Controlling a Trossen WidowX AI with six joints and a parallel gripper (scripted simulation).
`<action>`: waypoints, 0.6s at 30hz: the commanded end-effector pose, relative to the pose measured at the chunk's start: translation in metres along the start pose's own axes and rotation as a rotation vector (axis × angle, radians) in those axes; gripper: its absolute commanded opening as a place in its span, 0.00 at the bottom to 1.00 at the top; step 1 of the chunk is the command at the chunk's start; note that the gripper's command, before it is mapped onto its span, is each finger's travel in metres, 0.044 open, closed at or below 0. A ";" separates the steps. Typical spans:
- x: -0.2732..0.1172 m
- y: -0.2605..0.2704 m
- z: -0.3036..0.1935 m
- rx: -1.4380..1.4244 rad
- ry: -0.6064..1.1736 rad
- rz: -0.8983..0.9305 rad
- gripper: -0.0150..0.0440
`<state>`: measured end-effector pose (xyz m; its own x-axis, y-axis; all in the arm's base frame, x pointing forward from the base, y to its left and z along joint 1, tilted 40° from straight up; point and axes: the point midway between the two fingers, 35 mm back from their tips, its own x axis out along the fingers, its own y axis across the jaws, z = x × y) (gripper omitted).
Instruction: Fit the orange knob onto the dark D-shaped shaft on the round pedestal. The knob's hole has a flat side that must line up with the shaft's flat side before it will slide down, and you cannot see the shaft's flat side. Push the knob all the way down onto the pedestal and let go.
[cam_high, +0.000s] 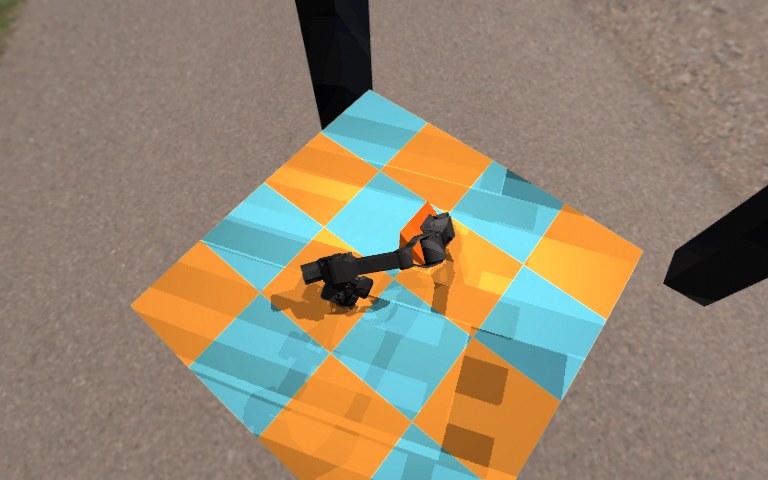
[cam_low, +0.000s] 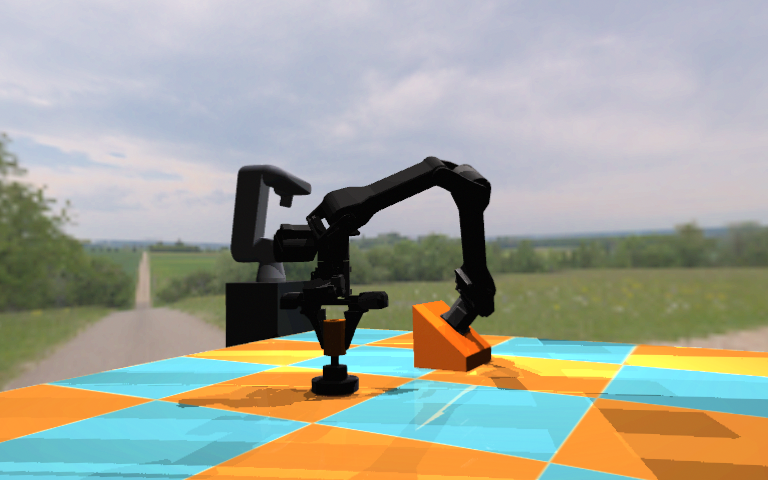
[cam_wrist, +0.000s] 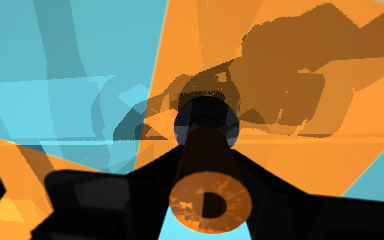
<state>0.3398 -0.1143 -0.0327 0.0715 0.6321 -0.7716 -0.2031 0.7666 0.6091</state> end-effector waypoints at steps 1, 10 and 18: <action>-0.003 0.000 -0.003 -0.062 -0.006 -0.004 0.25; -0.002 -0.001 -0.002 -0.062 -0.006 -0.004 0.25; -0.002 -0.003 0.001 -0.062 -0.006 -0.004 0.25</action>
<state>0.3381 -0.1146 -0.0349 0.0707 0.6336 -0.7704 -0.2585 0.7576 0.5993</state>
